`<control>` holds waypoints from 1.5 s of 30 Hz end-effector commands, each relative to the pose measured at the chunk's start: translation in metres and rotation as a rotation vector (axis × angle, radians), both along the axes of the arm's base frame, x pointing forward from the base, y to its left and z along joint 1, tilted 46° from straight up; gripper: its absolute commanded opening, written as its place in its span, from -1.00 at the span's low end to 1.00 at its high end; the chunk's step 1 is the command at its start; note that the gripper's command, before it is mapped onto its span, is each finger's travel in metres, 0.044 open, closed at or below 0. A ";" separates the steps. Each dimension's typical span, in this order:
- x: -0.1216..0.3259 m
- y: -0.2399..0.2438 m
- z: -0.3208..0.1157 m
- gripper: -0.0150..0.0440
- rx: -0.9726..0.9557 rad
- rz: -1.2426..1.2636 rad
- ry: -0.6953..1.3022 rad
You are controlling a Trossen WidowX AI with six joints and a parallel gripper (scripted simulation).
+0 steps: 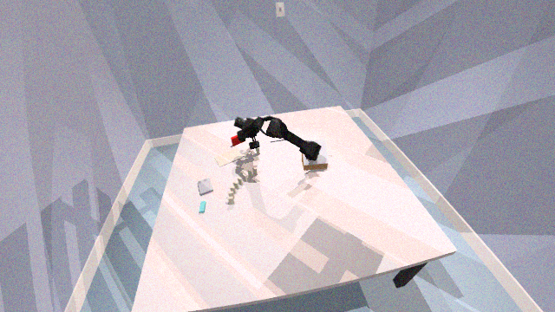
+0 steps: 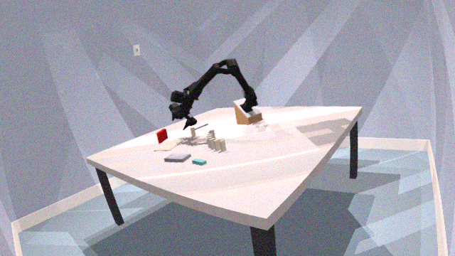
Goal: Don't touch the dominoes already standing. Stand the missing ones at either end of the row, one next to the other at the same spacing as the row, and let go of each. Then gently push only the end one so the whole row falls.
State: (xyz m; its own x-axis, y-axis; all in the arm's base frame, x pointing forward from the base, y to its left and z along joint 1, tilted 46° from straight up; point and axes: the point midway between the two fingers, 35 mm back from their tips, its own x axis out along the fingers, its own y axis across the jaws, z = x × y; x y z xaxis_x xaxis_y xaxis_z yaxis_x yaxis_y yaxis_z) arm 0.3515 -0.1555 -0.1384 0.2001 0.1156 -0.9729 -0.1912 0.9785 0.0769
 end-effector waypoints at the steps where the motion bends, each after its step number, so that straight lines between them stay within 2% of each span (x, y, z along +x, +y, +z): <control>1: -0.023 0.004 0.049 1.00 0.413 0.502 -0.036; 6: -0.037 0.012 0.070 1.00 0.581 0.558 -0.072; 23: -0.037 0.013 0.071 1.00 0.587 0.559 -0.074; 32: -0.036 0.059 0.027 1.00 0.590 0.560 -0.075; 45: -0.036 0.068 0.016 1.00 0.591 0.560 -0.076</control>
State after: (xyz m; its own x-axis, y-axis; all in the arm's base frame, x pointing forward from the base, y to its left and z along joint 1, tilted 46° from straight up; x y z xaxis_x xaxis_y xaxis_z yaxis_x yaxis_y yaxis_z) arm 0.3184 -0.0944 -0.1169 0.0288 0.7002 -0.7134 -0.6721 0.5419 0.5047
